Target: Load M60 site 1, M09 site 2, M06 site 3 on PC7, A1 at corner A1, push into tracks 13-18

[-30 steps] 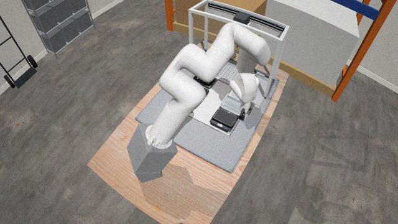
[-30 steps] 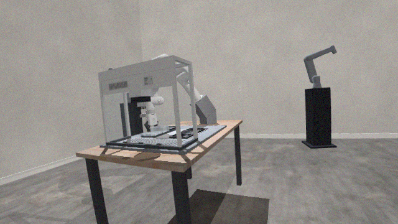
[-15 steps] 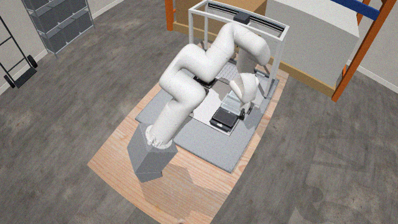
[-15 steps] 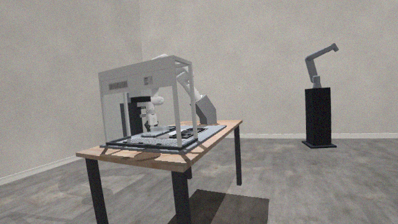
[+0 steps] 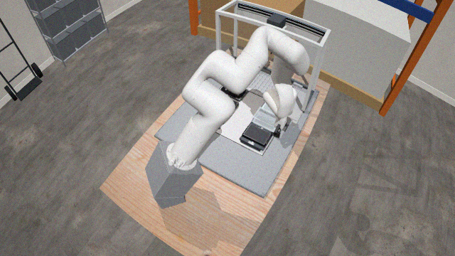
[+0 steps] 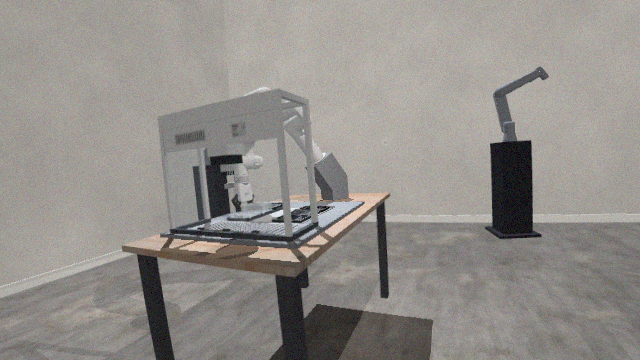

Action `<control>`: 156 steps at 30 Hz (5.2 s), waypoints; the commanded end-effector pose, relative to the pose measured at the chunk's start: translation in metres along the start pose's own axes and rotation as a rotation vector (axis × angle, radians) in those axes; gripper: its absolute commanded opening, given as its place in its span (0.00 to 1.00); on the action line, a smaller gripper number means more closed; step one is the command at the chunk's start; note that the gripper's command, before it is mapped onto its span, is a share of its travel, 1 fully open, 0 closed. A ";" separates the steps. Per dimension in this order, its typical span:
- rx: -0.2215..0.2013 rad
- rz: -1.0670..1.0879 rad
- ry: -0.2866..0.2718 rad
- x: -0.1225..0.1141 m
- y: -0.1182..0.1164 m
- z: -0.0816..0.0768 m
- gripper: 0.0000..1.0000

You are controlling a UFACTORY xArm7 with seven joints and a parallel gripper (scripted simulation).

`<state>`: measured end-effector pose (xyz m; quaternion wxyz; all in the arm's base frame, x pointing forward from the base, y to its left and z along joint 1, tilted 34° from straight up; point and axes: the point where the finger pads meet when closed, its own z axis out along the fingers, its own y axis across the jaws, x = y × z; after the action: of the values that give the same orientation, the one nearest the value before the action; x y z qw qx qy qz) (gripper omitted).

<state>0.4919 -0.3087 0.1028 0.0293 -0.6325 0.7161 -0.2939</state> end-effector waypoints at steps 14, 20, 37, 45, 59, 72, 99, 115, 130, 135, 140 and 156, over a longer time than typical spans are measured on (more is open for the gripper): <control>0.003 0.001 0.001 0.012 -0.001 -0.001 1.00; 0.003 0.001 0.001 0.016 -0.001 -0.001 1.00; 0.003 0.001 0.001 0.026 -0.001 -0.001 1.00; 0.003 0.001 0.001 0.030 -0.001 -0.001 1.00; 0.003 0.001 0.001 0.038 -0.001 -0.001 1.00; 0.003 0.001 0.001 0.040 -0.001 -0.004 1.00; 0.003 0.001 0.001 0.040 -0.001 -0.042 1.00; 0.003 0.001 0.001 0.040 -0.001 -0.066 1.00; 0.003 0.001 0.001 0.040 -0.001 -0.087 1.00; 0.003 0.001 0.001 0.040 -0.001 -0.096 1.00; 0.003 0.001 0.001 0.040 -0.001 -0.104 1.00; 0.003 0.001 0.001 0.040 -0.001 -0.116 1.00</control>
<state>0.4369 -0.3020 0.2101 0.0307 -0.6328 0.7160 -0.2933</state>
